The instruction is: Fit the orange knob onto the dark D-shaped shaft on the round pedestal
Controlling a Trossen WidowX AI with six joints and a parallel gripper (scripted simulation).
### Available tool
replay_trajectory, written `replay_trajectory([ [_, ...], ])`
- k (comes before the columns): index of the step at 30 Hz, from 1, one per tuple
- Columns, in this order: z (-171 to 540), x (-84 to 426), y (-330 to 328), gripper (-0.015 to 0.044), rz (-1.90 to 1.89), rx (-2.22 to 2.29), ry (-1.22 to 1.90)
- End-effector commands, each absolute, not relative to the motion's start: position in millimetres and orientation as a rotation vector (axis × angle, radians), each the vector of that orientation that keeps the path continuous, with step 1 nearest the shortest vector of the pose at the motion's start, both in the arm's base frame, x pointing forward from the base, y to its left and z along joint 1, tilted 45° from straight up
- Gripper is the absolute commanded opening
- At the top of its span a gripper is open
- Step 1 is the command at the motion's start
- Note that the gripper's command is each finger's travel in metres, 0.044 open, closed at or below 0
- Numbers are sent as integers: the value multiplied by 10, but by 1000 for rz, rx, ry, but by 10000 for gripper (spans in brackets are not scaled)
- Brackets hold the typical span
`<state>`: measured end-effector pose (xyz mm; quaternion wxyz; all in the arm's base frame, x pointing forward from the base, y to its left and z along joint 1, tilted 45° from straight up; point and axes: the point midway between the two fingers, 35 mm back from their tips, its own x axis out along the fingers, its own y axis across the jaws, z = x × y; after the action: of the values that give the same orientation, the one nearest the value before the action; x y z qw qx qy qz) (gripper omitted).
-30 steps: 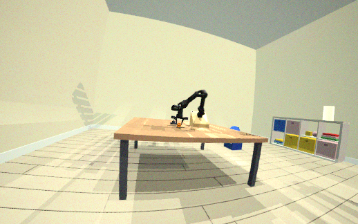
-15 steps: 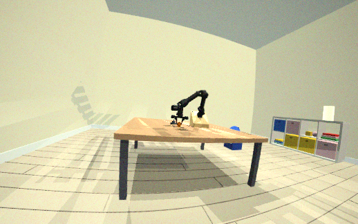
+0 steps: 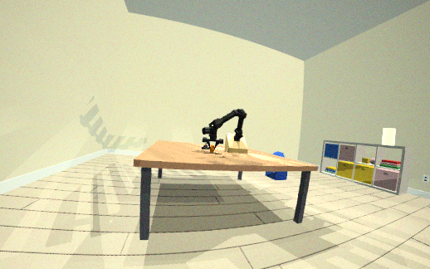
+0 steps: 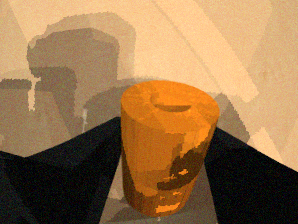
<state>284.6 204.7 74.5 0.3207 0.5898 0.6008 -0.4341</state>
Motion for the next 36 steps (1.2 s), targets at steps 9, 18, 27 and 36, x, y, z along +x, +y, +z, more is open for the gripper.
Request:
replay_trajectory([
  [9, 854, 2873, 2116, 179, -1243, 1411, 1458],
  [18, 918, 2885, 2174, 179, -1309, 1304, 1370],
  [27, 973, 2896, 2238, 179, -1369, 1198, 1282],
  [36, 1020, 2907, 2308, 179, -1423, 1091, 1191],
])
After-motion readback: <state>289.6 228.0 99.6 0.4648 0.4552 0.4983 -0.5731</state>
